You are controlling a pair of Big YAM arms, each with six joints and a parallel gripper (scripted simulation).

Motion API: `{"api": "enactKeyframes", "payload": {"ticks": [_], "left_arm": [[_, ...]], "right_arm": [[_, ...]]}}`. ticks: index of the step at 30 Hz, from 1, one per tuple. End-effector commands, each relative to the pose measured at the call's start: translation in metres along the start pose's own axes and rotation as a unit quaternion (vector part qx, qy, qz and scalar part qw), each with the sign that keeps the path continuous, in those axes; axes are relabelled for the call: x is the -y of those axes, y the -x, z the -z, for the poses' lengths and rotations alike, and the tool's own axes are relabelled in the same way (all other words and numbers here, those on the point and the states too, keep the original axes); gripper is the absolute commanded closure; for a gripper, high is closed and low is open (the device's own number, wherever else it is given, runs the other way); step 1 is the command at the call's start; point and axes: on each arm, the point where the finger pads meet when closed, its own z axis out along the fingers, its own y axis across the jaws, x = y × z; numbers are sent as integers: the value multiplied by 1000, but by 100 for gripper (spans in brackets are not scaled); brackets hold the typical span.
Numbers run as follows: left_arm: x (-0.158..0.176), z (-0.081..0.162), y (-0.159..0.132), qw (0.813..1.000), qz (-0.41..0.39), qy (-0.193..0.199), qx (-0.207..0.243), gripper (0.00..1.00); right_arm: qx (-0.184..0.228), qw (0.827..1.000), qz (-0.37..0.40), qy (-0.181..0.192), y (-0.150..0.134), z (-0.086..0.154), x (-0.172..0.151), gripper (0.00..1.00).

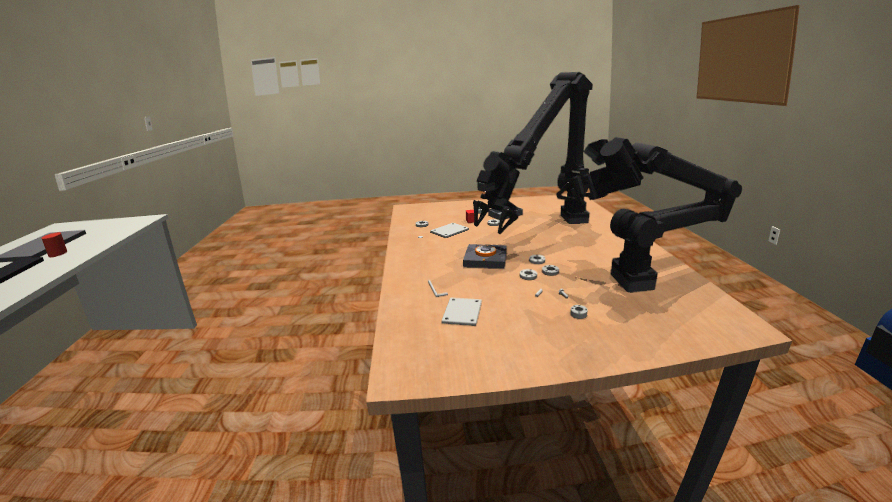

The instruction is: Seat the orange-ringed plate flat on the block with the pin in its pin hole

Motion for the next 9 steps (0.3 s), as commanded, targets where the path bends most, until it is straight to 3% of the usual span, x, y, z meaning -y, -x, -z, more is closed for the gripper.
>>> {"api": "enactKeyframes", "payload": {"ticks": [1, 9], "left_arm": [[-4, 12, 21, 1000, -19, 14, 11, 0], [-4, 12, 21, 1000, -19, 14, 11, 0]], "right_arm": [[18, 1000, -5, 0, 12, 2, -4, 0], [18, 1000, -6, 0, 12, 2, -2, 0]]}}
